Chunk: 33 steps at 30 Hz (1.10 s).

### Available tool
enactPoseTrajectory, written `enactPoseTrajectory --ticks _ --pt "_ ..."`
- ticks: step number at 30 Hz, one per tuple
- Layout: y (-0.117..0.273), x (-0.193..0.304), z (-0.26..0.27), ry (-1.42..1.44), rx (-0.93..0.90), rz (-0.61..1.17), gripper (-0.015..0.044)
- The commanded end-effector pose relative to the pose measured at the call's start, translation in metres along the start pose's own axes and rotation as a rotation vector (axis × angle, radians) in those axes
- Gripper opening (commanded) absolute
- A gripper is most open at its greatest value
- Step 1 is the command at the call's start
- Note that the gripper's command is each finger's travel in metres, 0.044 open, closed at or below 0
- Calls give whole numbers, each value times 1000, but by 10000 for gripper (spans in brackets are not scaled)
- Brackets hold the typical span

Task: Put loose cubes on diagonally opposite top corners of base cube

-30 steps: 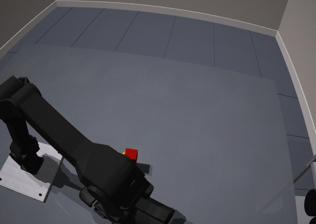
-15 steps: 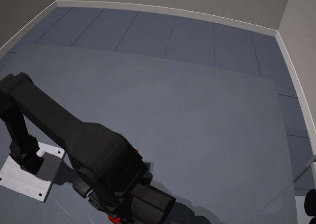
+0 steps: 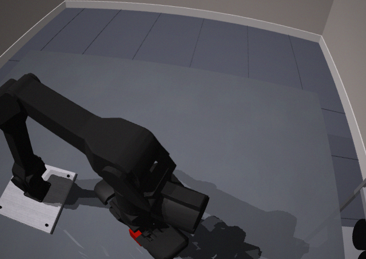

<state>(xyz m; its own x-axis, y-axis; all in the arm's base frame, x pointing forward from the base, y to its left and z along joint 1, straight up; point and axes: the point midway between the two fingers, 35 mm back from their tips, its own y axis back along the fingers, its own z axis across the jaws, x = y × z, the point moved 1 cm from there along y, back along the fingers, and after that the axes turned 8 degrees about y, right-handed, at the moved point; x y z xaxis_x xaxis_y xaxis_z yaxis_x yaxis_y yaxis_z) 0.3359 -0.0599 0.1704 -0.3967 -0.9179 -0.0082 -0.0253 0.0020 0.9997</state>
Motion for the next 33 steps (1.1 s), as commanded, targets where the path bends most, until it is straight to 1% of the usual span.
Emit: enactPoseTrajectory --ticks 1,33 --pt "1 -11 7 -56 4 1 105" --pt "-2 -85 72 -507 -3 -7 105"
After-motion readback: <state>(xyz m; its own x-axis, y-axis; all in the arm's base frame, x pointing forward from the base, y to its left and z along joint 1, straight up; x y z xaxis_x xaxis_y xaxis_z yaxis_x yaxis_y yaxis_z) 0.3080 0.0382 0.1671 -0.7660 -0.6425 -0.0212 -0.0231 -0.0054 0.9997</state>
